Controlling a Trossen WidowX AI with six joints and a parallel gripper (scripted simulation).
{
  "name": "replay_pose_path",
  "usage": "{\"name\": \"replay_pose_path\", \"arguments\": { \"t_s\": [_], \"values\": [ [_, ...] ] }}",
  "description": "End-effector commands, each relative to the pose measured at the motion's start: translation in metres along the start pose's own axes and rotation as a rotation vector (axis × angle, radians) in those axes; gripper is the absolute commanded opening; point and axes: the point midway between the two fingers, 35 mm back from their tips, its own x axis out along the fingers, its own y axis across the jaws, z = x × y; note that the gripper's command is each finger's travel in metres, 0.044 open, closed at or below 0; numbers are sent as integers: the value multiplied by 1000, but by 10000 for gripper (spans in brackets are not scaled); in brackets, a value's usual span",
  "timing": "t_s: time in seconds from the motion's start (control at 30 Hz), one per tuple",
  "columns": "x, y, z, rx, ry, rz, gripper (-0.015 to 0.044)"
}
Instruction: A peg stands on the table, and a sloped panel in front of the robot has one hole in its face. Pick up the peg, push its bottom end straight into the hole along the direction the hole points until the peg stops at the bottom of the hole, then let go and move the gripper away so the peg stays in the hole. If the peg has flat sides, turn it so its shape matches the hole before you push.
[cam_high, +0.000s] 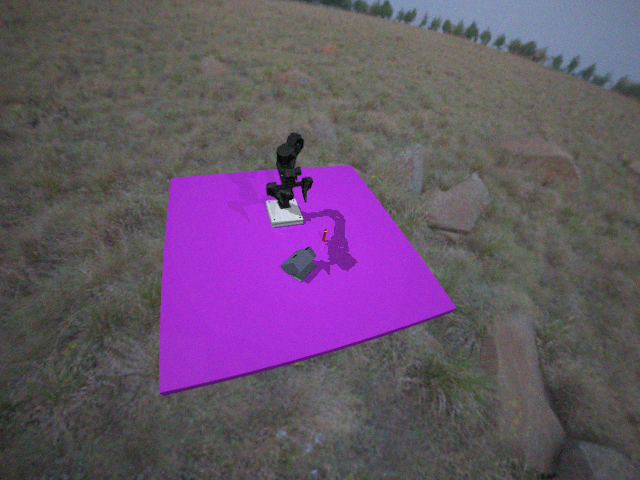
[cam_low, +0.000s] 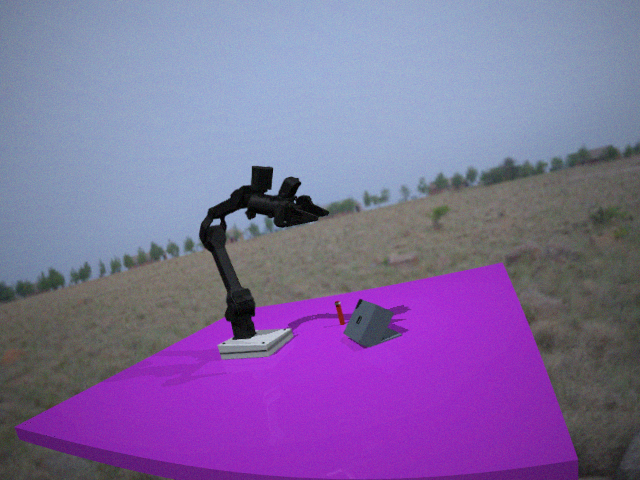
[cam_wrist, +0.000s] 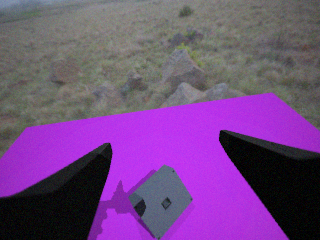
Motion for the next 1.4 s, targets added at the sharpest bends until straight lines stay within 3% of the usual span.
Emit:
{"name": "replay_pose_path", "arguments": {
  "t_s": [0.0,0.7,1.37],
  "values": [
    [13,11,-11,55,64,23,440],
    [60,71,-83,230,414,84,440],
    [71,132,-157,275,756,44,440]
  ]
}}
